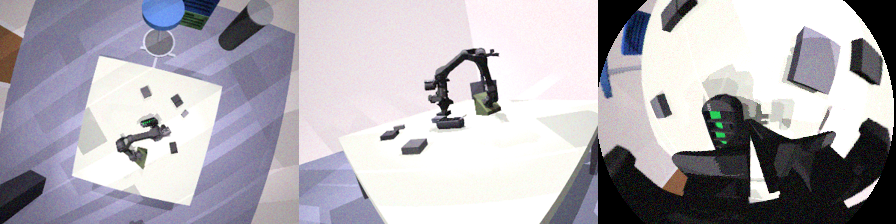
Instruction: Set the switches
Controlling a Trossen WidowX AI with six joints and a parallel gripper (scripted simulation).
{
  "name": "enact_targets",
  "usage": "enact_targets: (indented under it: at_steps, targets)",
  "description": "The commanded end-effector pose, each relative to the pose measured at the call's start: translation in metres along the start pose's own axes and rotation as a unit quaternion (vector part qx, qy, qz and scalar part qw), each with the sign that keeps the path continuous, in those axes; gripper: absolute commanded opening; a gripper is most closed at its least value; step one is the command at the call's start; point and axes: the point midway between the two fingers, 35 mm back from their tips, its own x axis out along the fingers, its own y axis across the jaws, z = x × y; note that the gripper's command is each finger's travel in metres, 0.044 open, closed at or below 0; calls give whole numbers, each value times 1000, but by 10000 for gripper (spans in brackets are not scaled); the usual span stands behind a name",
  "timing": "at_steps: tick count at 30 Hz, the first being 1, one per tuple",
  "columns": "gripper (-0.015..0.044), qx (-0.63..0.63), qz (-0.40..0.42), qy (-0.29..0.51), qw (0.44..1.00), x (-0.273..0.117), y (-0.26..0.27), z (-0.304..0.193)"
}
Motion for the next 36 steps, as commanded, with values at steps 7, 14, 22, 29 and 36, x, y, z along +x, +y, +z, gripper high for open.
enact_targets:
  at_steps: [7, 14, 22, 29, 36]
  targets:
    - [0, -3, -141, -1, 990, -12, 54, -62]
    - [0, -3, -141, -1, 990, -11, 54, -62]
    - [0, -3, -140, 0, 990, 0, 51, -61]
    - [0, -3, -140, 0, 990, 11, 48, -60]
    - [0, -2, -140, 1, 990, 22, 45, -60]
